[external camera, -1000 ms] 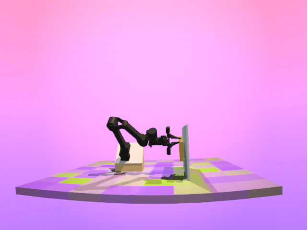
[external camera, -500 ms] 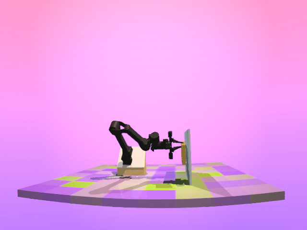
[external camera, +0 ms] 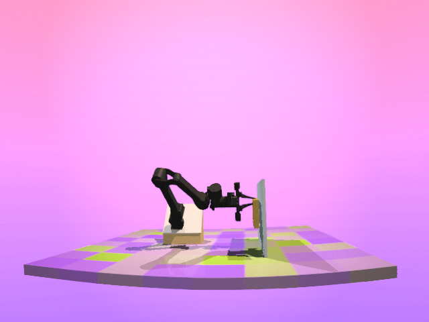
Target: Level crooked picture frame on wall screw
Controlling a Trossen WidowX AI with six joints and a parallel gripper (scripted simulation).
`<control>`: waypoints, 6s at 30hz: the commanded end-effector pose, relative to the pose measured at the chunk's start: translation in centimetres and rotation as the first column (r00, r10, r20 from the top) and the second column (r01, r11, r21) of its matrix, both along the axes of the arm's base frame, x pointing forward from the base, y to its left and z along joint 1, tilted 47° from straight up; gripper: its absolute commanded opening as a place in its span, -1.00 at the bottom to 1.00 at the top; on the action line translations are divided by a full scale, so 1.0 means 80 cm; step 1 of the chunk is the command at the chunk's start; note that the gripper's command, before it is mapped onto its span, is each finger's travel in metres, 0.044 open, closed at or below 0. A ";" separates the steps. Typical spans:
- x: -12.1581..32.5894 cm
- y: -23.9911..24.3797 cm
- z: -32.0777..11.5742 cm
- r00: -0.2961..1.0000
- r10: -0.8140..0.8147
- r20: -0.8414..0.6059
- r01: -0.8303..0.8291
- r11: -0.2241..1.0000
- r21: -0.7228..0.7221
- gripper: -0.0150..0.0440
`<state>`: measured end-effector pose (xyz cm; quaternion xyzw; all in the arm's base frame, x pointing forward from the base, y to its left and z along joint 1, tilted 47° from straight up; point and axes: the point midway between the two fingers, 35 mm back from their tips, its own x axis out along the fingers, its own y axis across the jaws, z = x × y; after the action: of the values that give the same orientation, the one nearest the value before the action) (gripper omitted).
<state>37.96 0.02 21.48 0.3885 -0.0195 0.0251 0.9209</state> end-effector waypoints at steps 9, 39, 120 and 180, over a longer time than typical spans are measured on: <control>0.000 0.000 0.000 1.000 -0.007 0.004 0.007 0.998 -0.065 -0.49; -0.124 -0.009 -0.014 1.000 0.027 -0.011 -0.021 0.916 0.401 0.39; -0.247 0.003 0.036 0.996 0.050 -0.070 -0.020 0.930 0.368 0.39; -0.151 -0.014 -0.005 1.000 0.020 -0.011 -0.016 0.955 0.297 0.39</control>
<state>25.78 -1.00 21.19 0.5256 -0.0109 0.0299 0.8502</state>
